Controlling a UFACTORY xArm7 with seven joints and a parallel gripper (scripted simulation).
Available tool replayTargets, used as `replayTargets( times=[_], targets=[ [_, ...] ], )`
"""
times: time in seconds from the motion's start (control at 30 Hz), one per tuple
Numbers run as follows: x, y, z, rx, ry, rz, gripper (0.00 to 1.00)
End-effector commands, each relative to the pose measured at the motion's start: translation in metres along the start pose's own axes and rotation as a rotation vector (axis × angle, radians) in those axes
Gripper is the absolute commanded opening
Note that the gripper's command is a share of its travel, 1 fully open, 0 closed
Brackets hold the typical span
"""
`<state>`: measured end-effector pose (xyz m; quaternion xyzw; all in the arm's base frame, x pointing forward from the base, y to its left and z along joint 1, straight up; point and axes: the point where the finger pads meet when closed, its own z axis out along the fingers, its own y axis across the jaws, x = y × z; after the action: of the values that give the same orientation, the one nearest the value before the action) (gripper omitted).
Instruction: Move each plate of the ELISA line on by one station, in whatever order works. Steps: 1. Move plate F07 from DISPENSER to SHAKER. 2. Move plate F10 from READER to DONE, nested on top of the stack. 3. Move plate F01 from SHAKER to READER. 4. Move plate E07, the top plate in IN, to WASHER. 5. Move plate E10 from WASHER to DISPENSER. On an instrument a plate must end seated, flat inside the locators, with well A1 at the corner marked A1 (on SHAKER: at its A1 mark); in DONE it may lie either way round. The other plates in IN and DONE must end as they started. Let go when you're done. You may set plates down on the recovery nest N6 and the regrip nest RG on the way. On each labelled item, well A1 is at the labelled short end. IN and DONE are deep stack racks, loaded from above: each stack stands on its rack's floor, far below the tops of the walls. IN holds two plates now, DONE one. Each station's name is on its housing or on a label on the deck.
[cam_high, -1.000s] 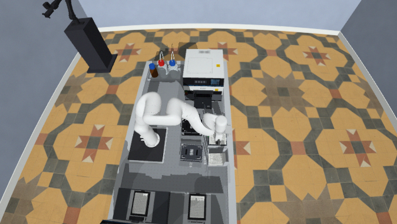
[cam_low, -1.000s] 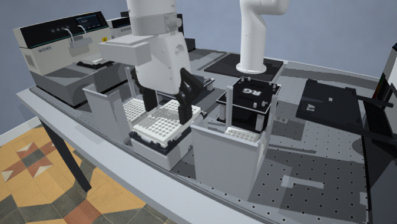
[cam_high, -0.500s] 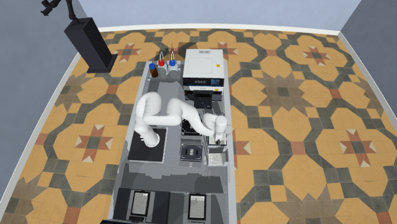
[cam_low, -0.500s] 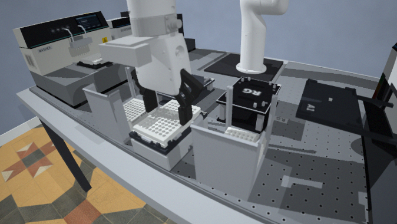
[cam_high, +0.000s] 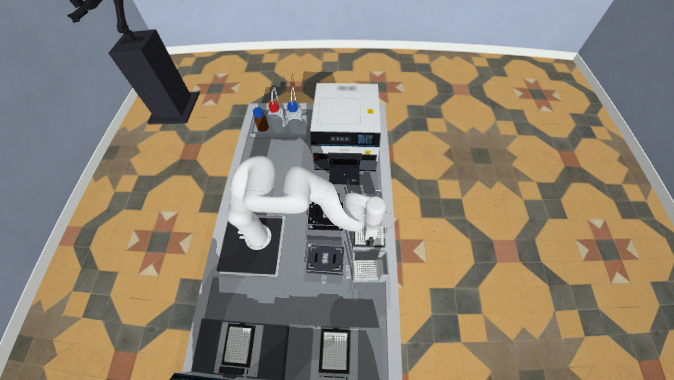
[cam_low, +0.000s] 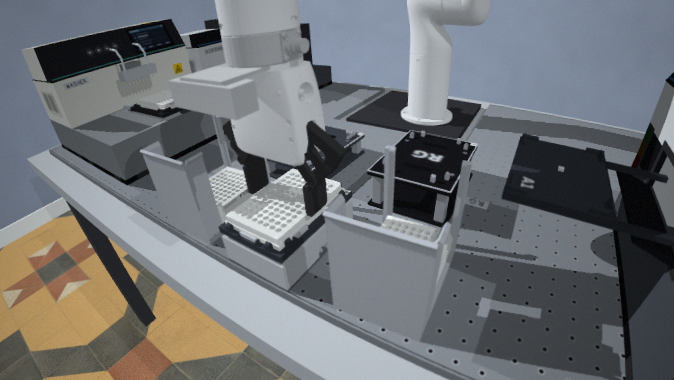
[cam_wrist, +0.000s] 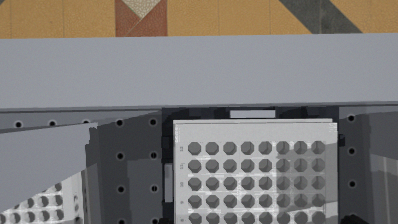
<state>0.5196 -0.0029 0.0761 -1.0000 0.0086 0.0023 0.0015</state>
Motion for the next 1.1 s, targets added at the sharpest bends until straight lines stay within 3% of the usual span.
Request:
replayTargets(
  times=[0.0,1.03,1.07],
  targets=[
    [0.0015,0.0000,-0.0006,0.000,0.005,0.000,1.00],
    [0.0015,0.0000,0.0034,0.000,0.005,0.000,1.00],
    [0.0015,0.0000,0.0035,0.000,0.005,0.000,0.00]
  ],
)
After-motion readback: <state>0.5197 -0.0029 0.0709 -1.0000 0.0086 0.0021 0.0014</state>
